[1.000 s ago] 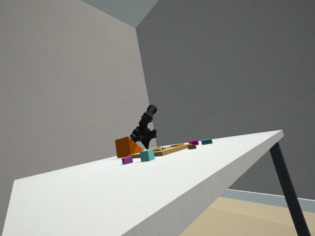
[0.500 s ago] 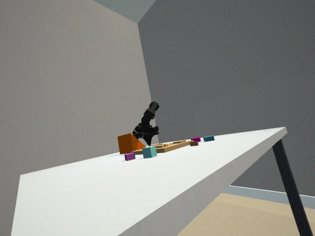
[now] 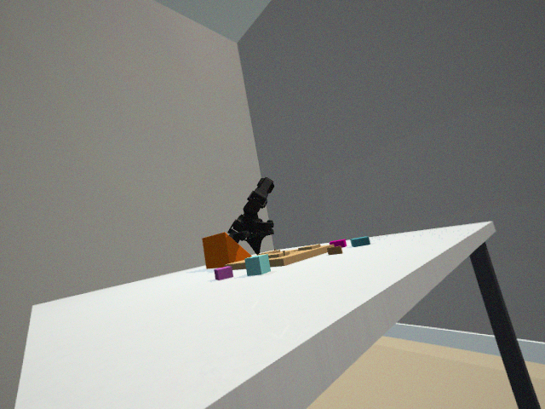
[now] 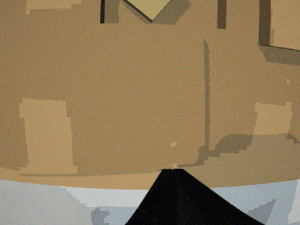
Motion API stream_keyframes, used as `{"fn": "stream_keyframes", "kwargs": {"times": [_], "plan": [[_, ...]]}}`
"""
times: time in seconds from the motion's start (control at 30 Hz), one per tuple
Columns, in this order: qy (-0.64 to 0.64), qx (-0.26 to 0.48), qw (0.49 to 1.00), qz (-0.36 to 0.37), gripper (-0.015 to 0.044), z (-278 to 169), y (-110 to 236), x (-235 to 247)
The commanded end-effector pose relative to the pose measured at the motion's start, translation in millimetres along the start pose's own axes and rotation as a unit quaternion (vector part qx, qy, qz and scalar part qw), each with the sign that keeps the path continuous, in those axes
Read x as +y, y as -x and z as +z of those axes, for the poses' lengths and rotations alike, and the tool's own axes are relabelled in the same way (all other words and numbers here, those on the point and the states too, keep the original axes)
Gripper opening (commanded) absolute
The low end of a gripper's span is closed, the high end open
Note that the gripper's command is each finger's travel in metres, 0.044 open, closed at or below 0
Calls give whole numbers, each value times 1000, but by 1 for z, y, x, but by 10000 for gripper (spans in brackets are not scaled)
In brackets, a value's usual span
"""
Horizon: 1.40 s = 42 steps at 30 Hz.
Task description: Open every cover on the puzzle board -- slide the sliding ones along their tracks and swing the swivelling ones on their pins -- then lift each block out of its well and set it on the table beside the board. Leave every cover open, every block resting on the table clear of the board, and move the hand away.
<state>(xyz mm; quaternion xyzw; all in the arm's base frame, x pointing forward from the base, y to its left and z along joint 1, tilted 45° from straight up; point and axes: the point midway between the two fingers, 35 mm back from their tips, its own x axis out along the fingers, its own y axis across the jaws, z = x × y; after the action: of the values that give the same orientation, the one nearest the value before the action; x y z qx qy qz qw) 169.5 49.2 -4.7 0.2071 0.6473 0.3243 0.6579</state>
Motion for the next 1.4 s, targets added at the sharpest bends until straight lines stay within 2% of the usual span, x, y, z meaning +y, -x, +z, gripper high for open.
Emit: {"fn": "stream_keyframes", "kwargs": {"times": [0.0, 1.37], "plan": [[-5, 13, 1000, 8, 0, -7, -7, 4], [-4, 12, 1000, 7, 0, 40, -7, -1]]}}
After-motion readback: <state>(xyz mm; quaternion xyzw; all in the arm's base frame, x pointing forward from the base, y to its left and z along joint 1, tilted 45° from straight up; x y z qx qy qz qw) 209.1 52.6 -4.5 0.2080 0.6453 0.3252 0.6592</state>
